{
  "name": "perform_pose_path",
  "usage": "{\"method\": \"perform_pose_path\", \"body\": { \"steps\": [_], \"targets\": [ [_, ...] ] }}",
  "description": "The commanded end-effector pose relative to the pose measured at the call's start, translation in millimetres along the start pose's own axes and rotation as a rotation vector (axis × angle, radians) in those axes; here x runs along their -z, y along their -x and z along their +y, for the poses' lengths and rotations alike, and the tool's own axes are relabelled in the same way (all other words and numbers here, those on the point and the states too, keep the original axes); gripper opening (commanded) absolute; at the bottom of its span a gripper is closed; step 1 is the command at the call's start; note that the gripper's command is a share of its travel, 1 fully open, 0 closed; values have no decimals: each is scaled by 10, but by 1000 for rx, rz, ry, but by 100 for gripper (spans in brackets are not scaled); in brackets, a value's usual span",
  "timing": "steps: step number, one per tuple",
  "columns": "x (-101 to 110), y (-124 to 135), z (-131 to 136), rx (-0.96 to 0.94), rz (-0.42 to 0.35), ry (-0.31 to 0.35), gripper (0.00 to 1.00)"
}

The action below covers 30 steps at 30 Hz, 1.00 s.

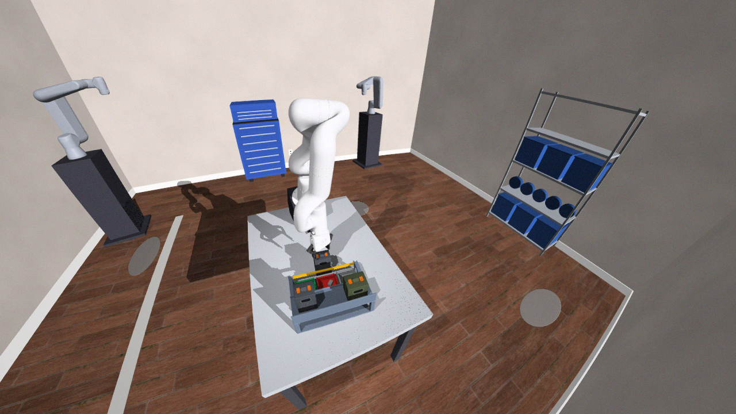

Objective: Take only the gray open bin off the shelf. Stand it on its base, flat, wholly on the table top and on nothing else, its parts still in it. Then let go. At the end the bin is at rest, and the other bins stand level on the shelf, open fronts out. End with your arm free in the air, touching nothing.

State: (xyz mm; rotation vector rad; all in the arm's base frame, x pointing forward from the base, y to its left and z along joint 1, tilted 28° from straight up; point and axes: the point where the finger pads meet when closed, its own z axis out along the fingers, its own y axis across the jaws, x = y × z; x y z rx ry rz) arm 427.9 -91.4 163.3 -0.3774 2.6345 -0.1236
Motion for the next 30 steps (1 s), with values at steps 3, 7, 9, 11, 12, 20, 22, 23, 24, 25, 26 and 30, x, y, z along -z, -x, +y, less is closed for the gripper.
{"method": "perform_pose_path", "body": {
  "steps": [3,7,9,11,12,20,22,23,24,25,26,30],
  "targets": [
    [1,5,-2,3,-2,-8,100],
    [1,5,-2,210,0,-6,100],
    [1,5,-2,262,0,-6,100],
    [1,5,-2,262,0,-6,100],
    [1,5,-2,262,0,-6,100],
    [1,5,-2,262,0,-6,100],
    [2,4,-2,364,0,-4,100],
    [1,5,-2,416,1,-5,100],
    [1,5,-2,468,1,-6,100],
    [1,5,-2,520,1,-6,100],
    [1,5,-2,520,1,-6,100],
    [1,5,-2,520,1,-6,100]
  ]
}}
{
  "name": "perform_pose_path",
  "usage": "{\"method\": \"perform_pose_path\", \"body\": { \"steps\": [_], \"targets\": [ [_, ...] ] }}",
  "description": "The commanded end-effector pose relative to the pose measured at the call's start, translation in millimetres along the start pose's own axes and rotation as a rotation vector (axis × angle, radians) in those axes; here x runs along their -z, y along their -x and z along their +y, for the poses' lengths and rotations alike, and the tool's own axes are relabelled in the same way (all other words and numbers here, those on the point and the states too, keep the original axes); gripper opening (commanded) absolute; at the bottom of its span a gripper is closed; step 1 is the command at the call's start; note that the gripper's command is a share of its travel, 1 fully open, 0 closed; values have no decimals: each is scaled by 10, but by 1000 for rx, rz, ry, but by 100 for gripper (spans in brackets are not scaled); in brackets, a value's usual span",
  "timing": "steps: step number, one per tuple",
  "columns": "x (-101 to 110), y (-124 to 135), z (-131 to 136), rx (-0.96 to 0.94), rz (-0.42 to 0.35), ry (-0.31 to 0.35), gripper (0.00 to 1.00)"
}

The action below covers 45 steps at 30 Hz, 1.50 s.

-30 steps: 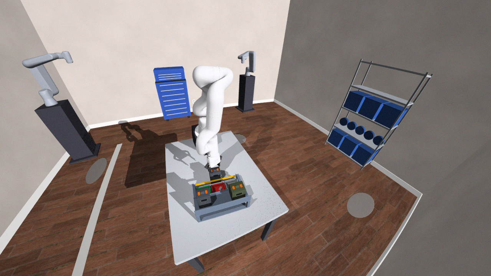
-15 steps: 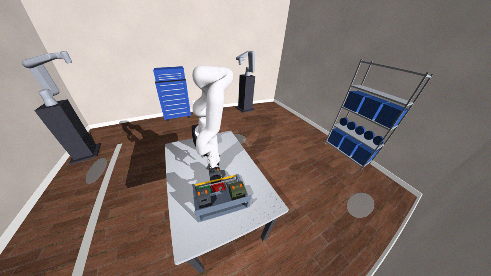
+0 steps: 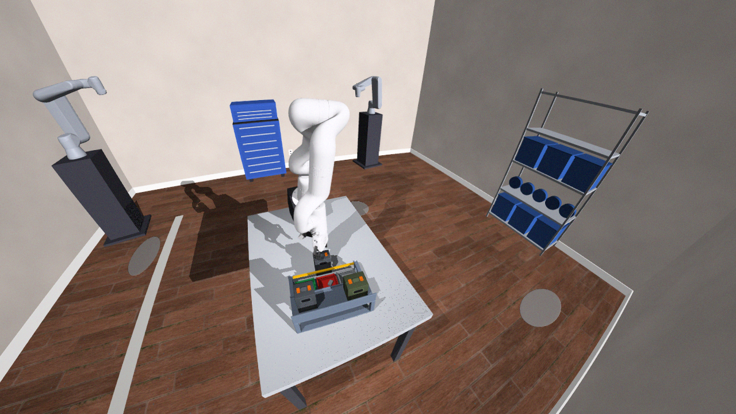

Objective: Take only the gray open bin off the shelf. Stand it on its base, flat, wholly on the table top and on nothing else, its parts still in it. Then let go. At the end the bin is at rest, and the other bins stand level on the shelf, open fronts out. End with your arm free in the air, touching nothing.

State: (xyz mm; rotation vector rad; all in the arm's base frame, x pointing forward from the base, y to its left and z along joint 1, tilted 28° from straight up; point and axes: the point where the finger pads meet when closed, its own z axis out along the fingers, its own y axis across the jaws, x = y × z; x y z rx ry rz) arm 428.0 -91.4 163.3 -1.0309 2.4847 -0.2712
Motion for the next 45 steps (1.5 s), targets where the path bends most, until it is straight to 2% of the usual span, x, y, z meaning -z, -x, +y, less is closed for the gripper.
{"method": "perform_pose_path", "body": {
  "steps": [1,7,12,24,29,45],
  "targets": [
    [2,2,-3,20,5,-14,100],
    [2,2,-3,20,5,-14,100],
    [1,2,-3,279,7,-15,100],
    [1,2,-3,279,7,-15,100],
    [1,2,-3,538,11,-19,100],
    [2,1,-3,536,8,-15,100]
  ]
}}
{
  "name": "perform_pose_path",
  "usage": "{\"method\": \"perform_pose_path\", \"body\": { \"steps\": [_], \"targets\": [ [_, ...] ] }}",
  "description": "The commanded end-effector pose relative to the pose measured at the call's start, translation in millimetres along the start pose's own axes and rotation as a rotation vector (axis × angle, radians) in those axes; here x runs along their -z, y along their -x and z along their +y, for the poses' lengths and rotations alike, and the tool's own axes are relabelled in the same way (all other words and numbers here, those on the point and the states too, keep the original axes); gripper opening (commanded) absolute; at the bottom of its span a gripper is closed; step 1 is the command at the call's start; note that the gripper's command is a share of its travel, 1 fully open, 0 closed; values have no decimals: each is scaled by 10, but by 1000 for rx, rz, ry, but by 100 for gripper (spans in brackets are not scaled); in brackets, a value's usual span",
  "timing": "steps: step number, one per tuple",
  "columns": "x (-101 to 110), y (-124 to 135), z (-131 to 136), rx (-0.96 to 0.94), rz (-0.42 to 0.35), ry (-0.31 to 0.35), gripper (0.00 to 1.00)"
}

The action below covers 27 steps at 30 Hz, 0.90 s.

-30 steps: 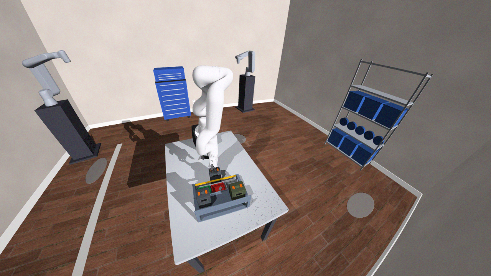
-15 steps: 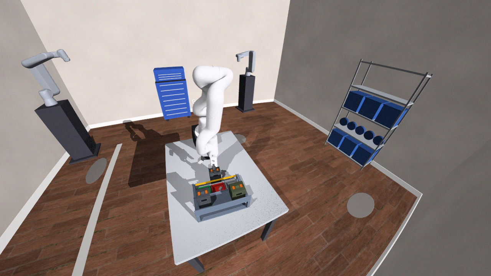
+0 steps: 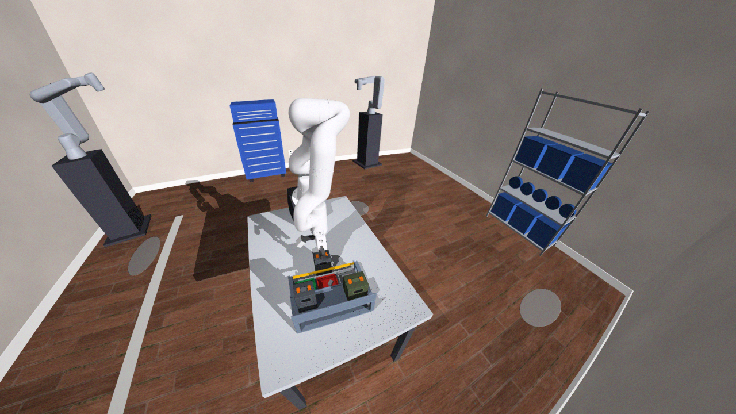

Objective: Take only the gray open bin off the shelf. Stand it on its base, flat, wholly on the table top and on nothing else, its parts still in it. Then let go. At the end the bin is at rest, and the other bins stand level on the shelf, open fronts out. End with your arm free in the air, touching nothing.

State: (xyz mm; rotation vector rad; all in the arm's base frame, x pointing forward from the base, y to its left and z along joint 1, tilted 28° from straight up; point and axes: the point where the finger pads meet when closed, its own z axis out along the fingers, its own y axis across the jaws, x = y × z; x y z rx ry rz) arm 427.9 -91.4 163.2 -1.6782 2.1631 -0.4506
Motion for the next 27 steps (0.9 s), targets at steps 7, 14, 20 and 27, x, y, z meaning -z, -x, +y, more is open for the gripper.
{"method": "perform_pose_path", "body": {
  "steps": [7,14,20,27],
  "targets": [
    [2,0,-5,0,0,-1,100],
    [-58,0,-5,4,0,-1,100],
    [-298,-1,-6,19,4,-4,100],
    [-298,-1,-6,19,4,-4,100]
  ]
}}
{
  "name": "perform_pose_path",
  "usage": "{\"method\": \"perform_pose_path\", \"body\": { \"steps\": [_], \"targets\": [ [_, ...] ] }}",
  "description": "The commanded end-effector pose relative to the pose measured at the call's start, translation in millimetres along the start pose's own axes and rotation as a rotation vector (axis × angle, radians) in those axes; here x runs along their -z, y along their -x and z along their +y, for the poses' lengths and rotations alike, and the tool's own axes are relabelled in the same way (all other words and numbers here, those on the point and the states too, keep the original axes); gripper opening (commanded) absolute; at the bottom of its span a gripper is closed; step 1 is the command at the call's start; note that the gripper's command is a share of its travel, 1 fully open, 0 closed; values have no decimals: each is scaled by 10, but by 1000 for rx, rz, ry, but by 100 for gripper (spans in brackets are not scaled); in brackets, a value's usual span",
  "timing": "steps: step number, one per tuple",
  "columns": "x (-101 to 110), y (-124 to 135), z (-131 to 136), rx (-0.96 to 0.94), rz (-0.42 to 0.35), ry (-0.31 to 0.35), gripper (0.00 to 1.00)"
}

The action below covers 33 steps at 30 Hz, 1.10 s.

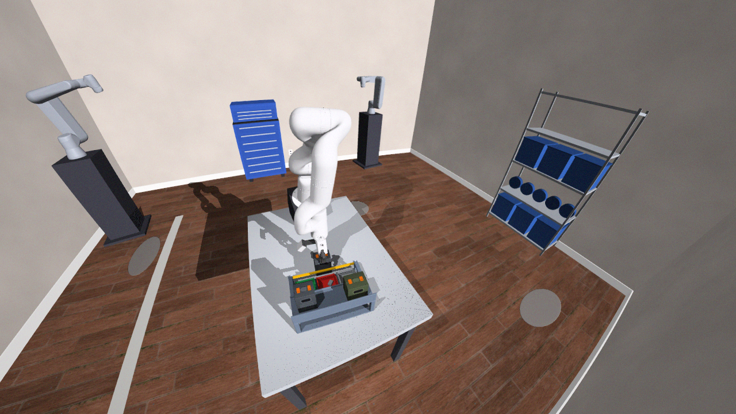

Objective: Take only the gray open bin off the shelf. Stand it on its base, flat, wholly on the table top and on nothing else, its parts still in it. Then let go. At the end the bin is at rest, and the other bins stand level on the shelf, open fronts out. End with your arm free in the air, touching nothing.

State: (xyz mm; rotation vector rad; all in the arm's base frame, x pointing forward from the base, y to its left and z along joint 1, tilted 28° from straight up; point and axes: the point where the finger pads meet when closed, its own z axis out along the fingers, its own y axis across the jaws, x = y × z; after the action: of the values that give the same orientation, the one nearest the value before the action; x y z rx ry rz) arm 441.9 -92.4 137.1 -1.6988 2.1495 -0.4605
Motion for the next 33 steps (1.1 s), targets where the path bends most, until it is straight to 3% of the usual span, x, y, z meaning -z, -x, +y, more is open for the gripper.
{"method": "perform_pose_path", "body": {
  "steps": [1,3,8,33],
  "targets": [
    [-1,1,-5,0,1,-2,100],
    [-1,1,-5,0,1,-2,100],
    [-291,0,-4,0,1,-2,100],
    [-272,0,-3,0,1,-2,100]
  ]
}}
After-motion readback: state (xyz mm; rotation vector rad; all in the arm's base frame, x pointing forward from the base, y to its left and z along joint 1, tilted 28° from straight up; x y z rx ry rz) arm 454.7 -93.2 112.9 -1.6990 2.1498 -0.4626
